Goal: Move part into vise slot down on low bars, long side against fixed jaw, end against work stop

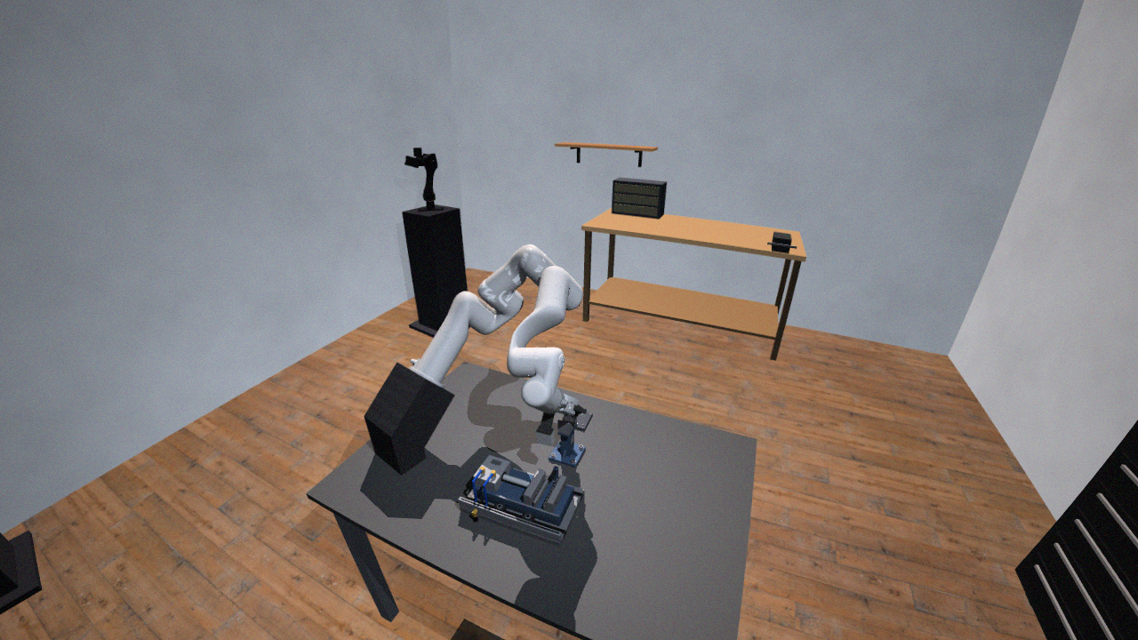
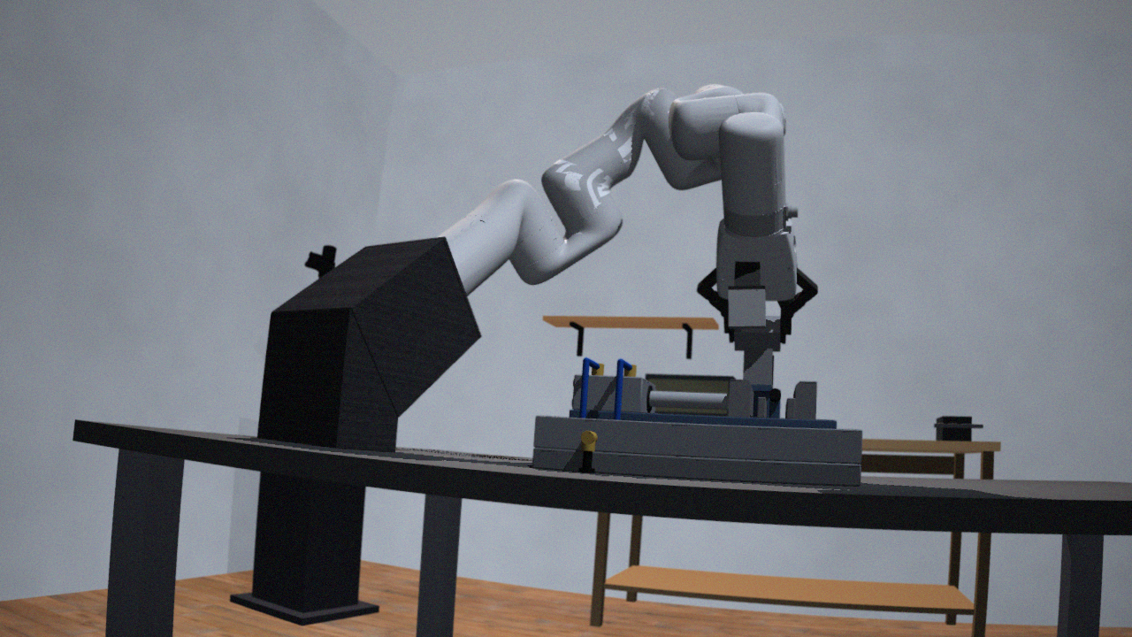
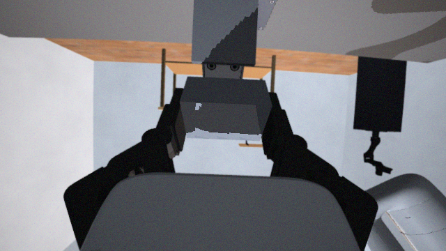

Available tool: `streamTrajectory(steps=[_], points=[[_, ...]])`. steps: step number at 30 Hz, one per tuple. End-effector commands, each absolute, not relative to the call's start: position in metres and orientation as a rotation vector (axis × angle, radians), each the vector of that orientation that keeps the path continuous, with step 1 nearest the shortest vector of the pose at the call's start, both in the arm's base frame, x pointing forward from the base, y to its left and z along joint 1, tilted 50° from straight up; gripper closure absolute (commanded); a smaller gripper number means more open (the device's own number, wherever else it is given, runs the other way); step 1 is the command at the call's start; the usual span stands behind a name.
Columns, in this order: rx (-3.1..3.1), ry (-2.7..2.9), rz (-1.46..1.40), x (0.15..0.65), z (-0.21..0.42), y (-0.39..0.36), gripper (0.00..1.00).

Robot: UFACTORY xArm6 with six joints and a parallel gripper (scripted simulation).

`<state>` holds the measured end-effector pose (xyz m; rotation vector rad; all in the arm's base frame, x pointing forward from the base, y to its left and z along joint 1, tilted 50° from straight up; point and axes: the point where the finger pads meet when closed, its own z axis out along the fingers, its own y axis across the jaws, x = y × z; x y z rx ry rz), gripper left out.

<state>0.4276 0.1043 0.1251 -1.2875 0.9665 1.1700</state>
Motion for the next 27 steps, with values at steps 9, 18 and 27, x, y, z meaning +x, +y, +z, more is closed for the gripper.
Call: streamTrajectory(steps=[9,18,27], points=[[-1.293,0.971,1.163,0.4282,0.1259,0.1034,1.00],[-1.309,0.987,1.151,0.4278,0.1261,0.1035,1.00],[-1.338,1.018,1.127,0.4274,0.1265,0.1035,1.00]])
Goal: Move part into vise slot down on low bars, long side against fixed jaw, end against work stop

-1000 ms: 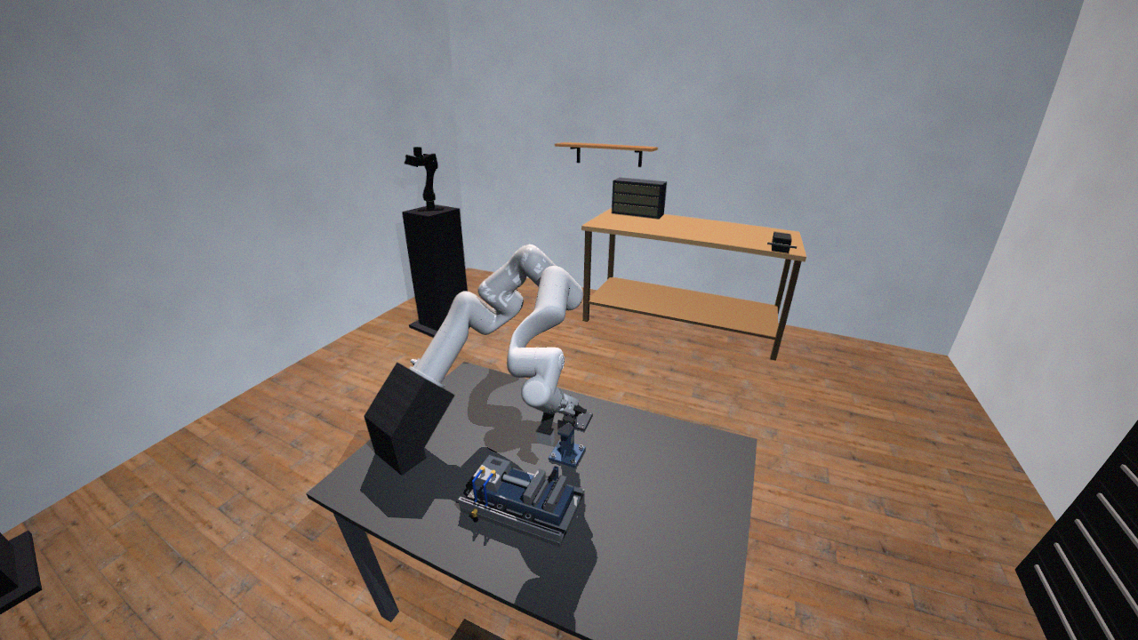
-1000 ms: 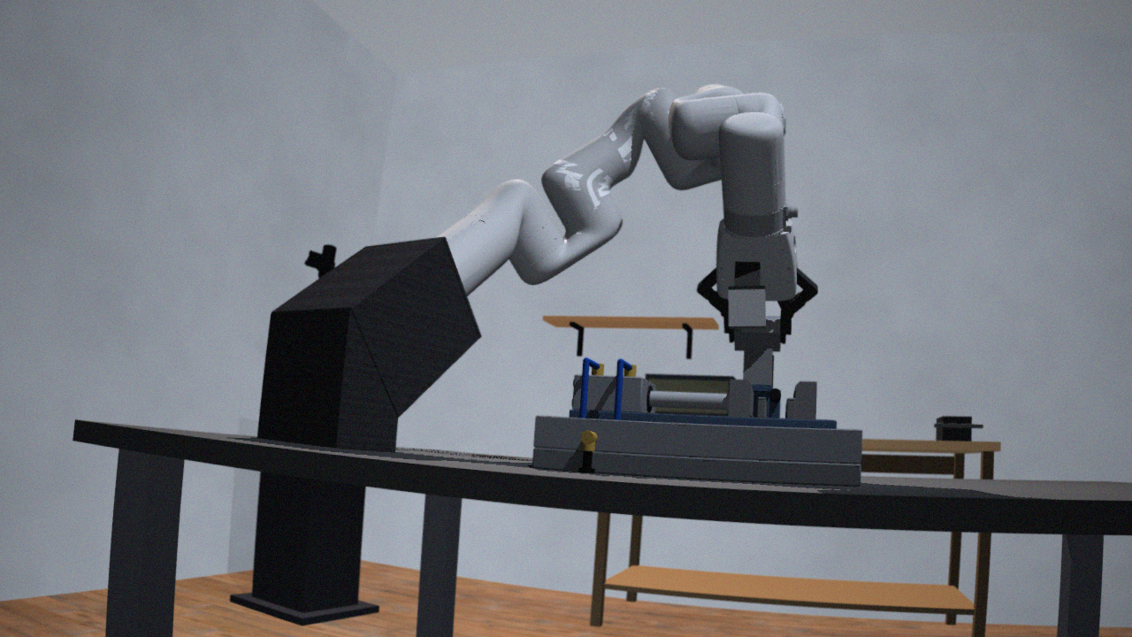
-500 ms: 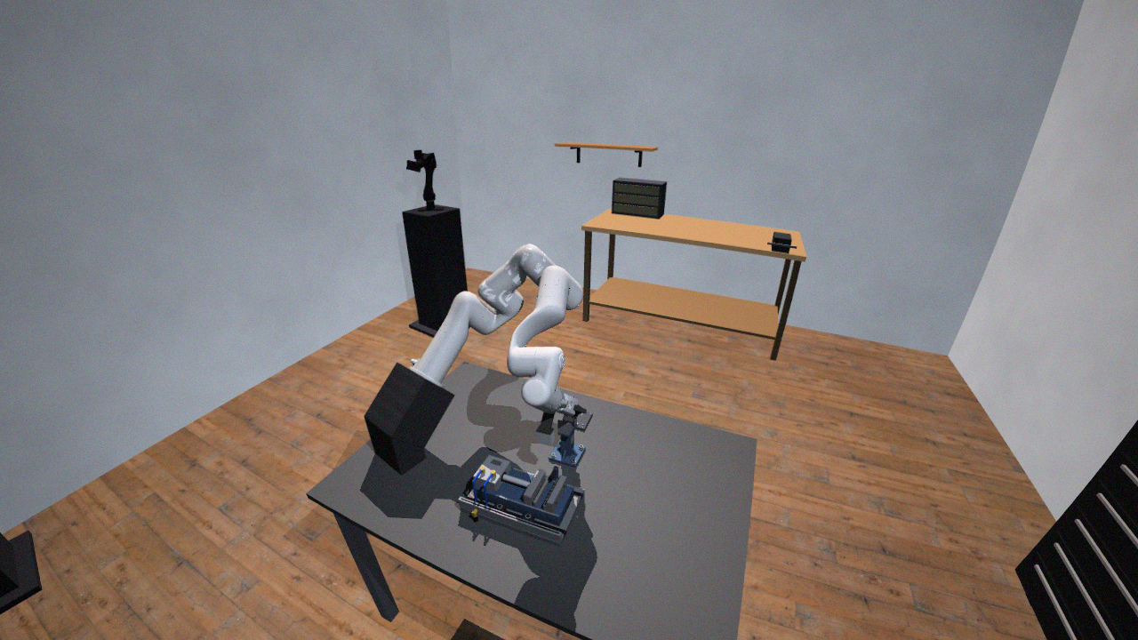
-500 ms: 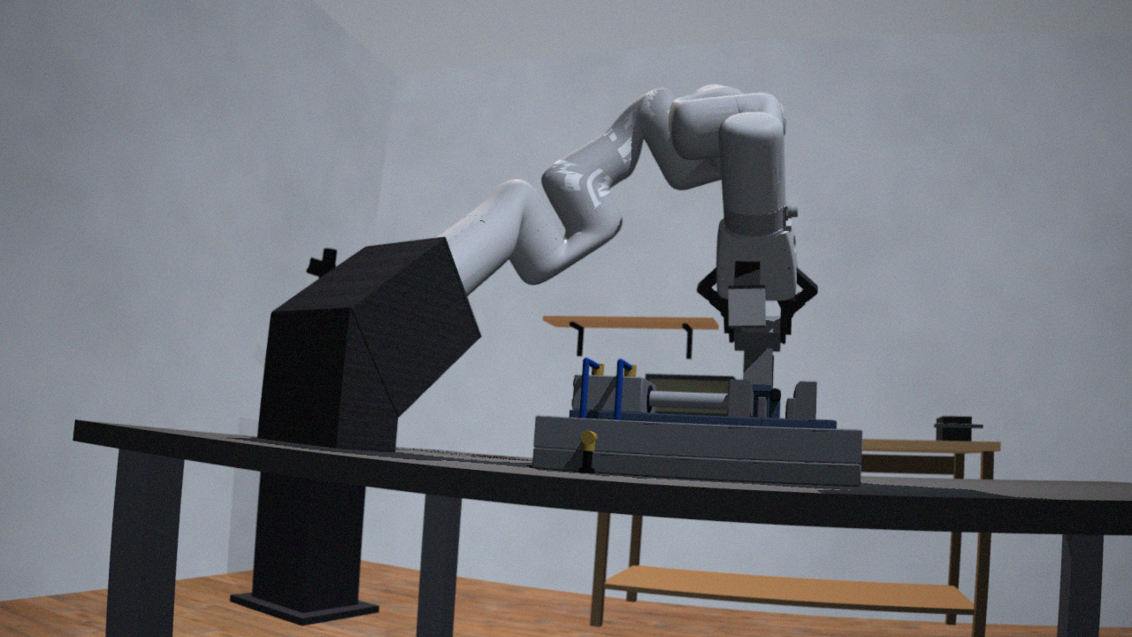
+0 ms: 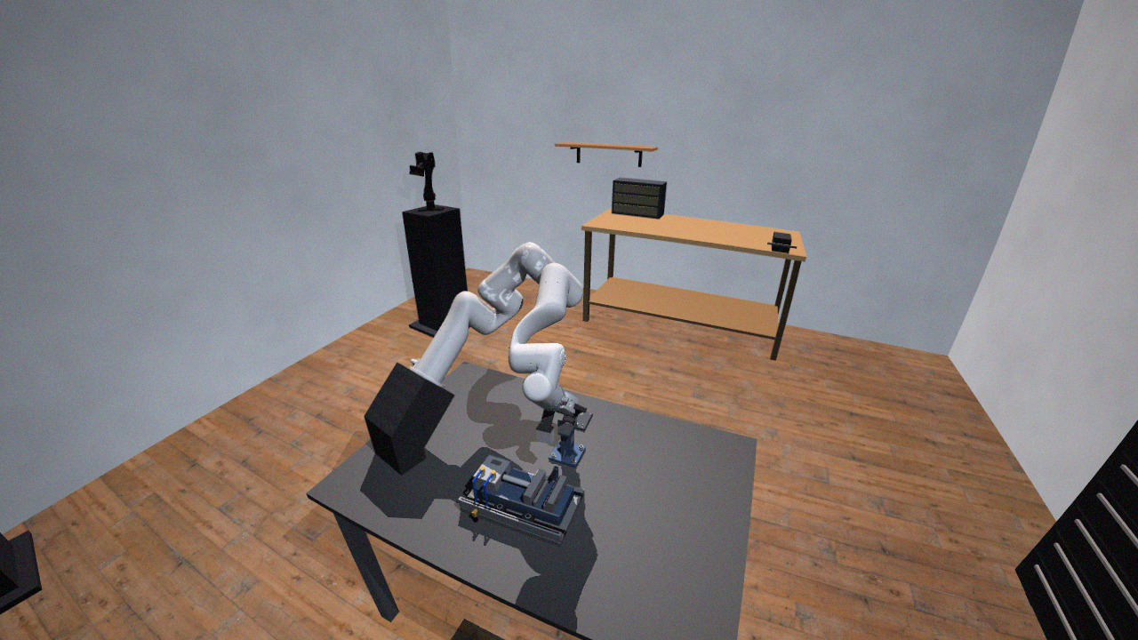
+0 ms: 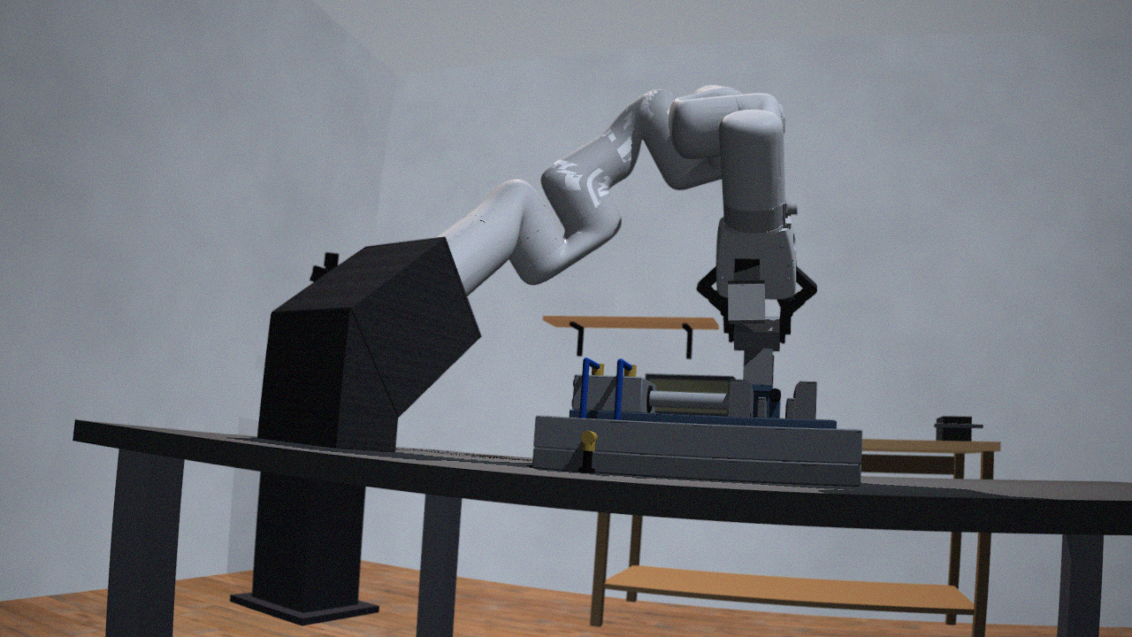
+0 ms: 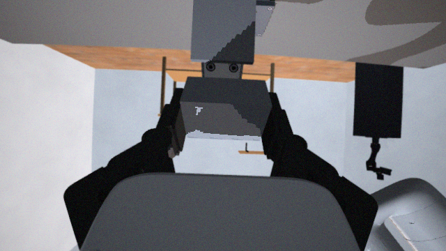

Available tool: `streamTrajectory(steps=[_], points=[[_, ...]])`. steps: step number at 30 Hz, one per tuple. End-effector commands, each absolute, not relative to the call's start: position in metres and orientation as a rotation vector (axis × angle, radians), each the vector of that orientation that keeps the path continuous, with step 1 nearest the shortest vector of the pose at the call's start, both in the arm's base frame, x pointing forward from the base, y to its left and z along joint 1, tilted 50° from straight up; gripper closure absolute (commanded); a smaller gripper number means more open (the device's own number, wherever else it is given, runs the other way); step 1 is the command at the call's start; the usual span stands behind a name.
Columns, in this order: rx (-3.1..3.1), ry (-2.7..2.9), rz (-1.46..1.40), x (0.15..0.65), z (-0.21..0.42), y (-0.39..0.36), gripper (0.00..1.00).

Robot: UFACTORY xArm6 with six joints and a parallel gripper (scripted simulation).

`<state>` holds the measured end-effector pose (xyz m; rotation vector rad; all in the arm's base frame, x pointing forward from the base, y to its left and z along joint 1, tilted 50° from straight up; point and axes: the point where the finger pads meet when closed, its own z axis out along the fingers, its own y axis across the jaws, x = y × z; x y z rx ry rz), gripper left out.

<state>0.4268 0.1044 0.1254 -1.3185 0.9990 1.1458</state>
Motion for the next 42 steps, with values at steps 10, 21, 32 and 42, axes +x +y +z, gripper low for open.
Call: streamTrajectory(steps=[10,21,32,42], points=[[-1.380,1.063,1.091,0.4273,0.1272,0.1035,1.00],[-1.457,1.145,1.022,0.4270,0.1285,0.1036,1.00],[-1.527,1.222,0.953,0.4268,0.1296,0.1038,1.00],[-1.597,1.299,0.879,0.4265,0.1308,0.1042,1.00]])
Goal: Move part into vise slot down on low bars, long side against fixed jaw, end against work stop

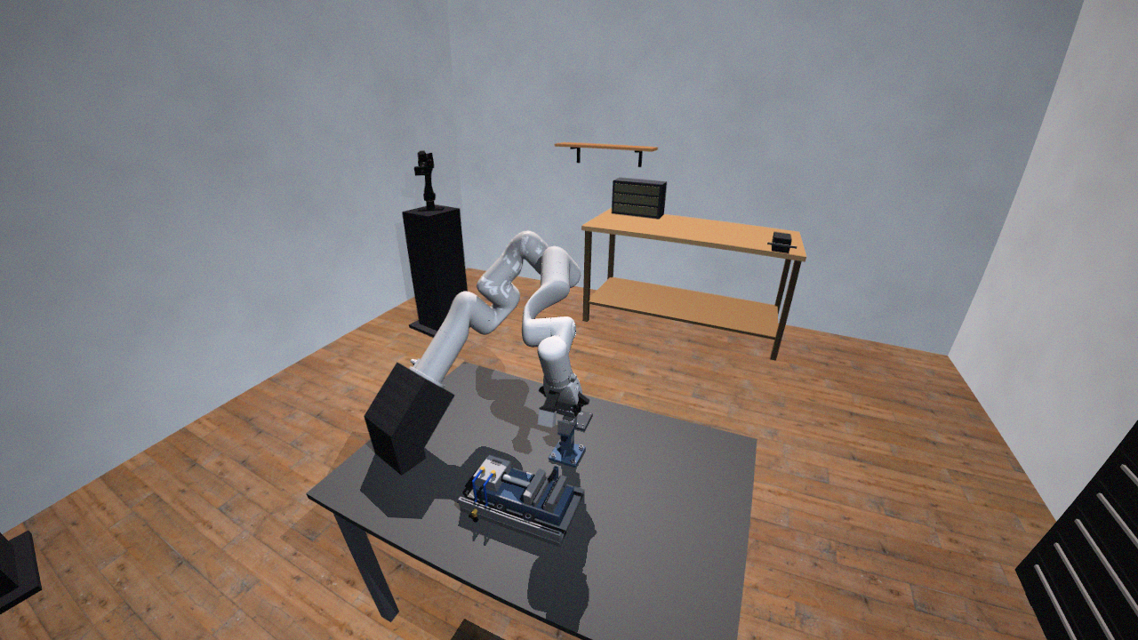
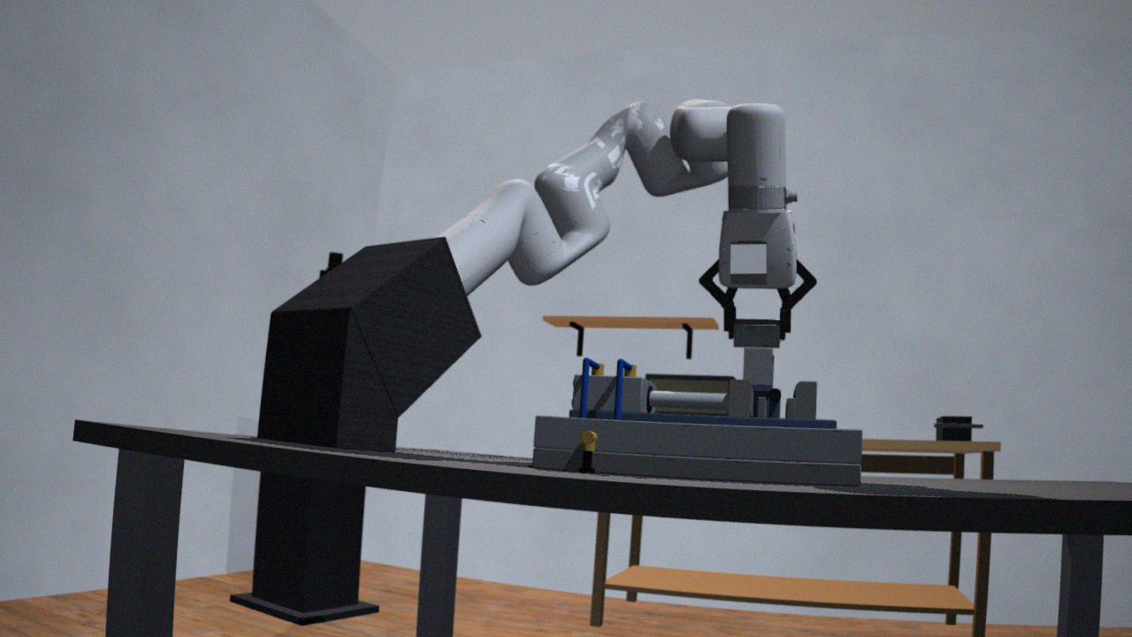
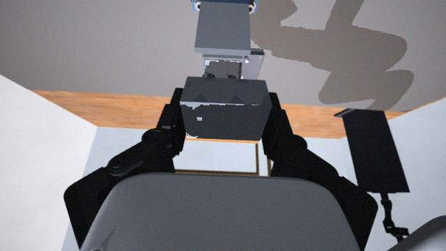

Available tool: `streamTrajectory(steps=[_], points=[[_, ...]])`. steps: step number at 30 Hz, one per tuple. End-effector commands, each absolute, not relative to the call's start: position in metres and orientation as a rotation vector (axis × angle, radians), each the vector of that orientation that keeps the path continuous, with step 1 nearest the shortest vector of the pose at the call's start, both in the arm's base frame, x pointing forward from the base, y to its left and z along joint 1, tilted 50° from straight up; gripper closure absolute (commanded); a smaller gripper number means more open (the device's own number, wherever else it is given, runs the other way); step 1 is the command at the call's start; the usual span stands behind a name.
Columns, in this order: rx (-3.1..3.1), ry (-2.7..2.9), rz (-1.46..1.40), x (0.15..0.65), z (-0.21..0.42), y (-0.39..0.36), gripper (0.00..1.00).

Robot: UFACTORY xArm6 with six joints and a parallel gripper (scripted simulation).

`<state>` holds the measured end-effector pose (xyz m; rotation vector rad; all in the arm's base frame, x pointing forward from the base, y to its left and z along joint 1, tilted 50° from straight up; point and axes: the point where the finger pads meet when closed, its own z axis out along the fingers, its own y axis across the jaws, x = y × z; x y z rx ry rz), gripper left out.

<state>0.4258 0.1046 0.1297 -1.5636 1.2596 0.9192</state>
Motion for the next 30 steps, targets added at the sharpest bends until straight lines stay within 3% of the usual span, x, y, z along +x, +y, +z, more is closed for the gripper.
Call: streamTrajectory(steps=[1,30], points=[[-1.597,1.299,0.879,0.4265,0.1308,0.1042,1.00],[-1.752,1.474,0.691,0.4259,0.1333,0.1056,1.00]])
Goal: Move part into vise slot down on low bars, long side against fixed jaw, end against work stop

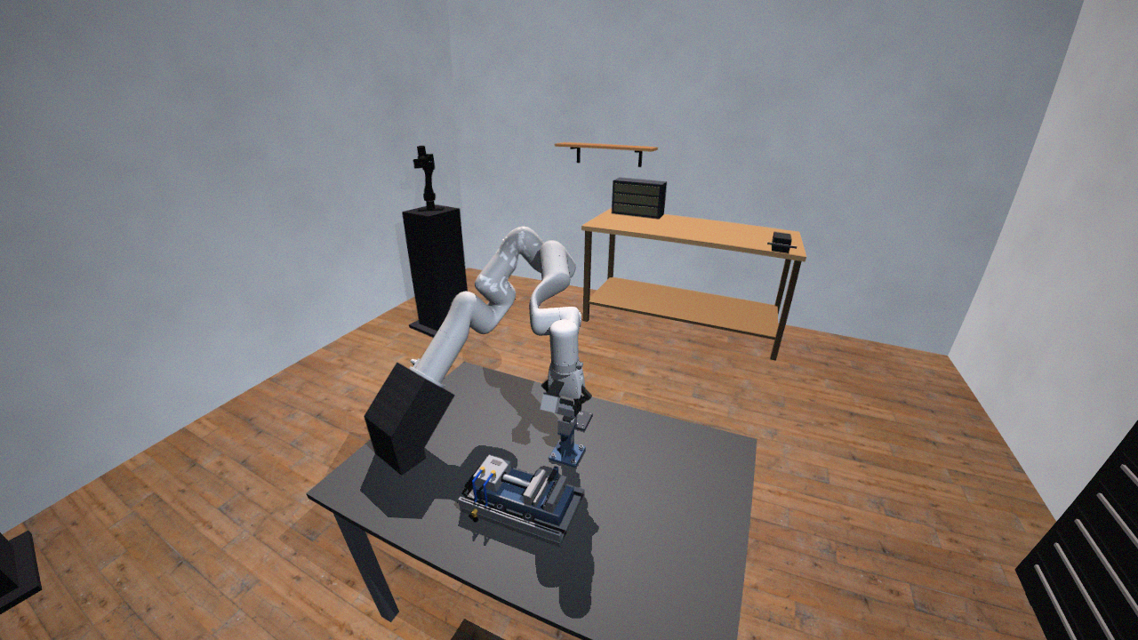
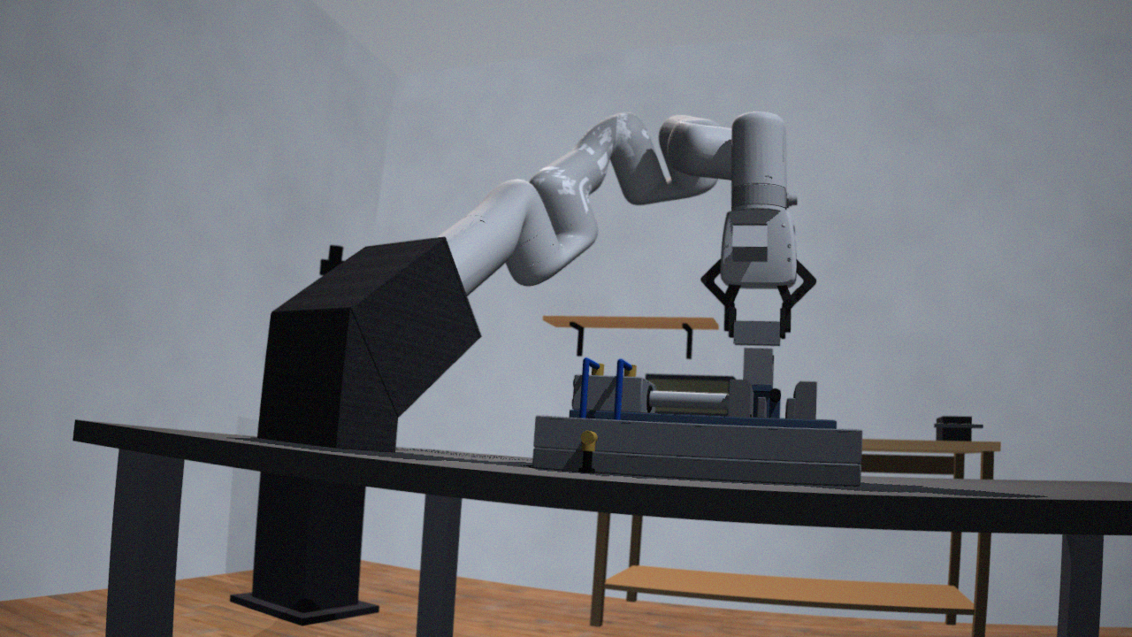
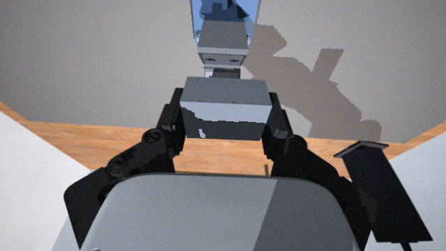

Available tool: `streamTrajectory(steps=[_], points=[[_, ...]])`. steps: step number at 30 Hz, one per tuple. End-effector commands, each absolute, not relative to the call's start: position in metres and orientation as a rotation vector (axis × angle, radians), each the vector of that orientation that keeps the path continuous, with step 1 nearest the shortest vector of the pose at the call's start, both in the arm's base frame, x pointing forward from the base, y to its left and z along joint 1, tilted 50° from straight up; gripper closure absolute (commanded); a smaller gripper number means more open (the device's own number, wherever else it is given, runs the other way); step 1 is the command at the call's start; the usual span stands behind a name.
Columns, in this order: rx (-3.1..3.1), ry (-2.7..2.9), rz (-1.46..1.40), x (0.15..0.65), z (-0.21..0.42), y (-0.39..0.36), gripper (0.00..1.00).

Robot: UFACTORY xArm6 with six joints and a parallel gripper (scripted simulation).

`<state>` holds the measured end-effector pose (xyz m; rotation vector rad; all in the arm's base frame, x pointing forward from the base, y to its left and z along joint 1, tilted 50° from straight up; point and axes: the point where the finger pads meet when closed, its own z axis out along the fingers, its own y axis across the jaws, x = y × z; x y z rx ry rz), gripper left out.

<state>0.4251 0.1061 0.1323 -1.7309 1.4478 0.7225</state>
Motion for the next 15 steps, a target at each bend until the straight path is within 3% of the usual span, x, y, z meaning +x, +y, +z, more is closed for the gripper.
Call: streamTrajectory(steps=[1,15], points=[[-1.755,1.477,0.686,0.4259,0.1333,0.1057,1.00],[-1.783,1.509,0.649,0.4258,0.1337,0.1060,1.00]])
